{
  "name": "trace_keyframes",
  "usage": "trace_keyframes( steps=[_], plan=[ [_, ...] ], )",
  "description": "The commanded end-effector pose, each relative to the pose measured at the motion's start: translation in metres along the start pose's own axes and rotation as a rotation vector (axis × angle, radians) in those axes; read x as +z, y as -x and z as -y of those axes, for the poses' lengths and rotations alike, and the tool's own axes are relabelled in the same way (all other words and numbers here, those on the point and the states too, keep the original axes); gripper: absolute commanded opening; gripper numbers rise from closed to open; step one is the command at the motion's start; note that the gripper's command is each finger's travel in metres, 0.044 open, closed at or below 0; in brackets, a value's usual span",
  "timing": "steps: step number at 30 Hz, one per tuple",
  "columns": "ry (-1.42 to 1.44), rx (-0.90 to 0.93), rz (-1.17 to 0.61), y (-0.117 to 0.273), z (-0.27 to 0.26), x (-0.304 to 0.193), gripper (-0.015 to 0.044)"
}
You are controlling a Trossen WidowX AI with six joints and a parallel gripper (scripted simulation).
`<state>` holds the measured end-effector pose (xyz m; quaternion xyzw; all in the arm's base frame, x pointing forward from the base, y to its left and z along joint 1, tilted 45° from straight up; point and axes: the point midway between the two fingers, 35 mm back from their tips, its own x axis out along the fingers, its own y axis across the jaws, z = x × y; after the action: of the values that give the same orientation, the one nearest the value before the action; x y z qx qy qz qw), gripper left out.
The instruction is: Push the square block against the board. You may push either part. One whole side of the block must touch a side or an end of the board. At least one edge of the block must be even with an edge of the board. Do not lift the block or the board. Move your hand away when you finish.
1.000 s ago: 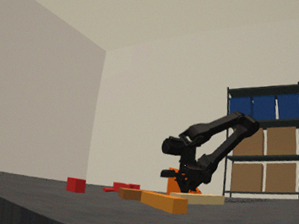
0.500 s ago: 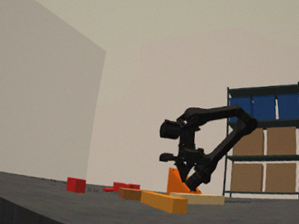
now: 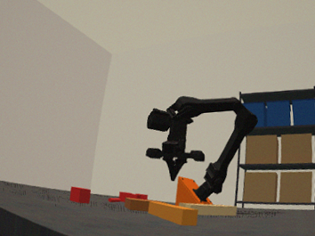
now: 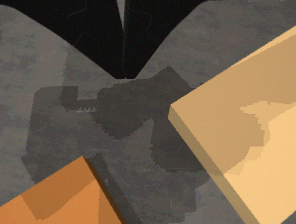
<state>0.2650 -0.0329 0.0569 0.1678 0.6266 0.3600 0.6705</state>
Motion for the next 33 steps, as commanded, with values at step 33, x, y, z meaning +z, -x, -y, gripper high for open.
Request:
trace_keyframes(
  steps=[33],
  plan=[
    [-0.993, 0.008, 0.001, -0.047, 0.116, 0.140, 0.0000]
  ],
)
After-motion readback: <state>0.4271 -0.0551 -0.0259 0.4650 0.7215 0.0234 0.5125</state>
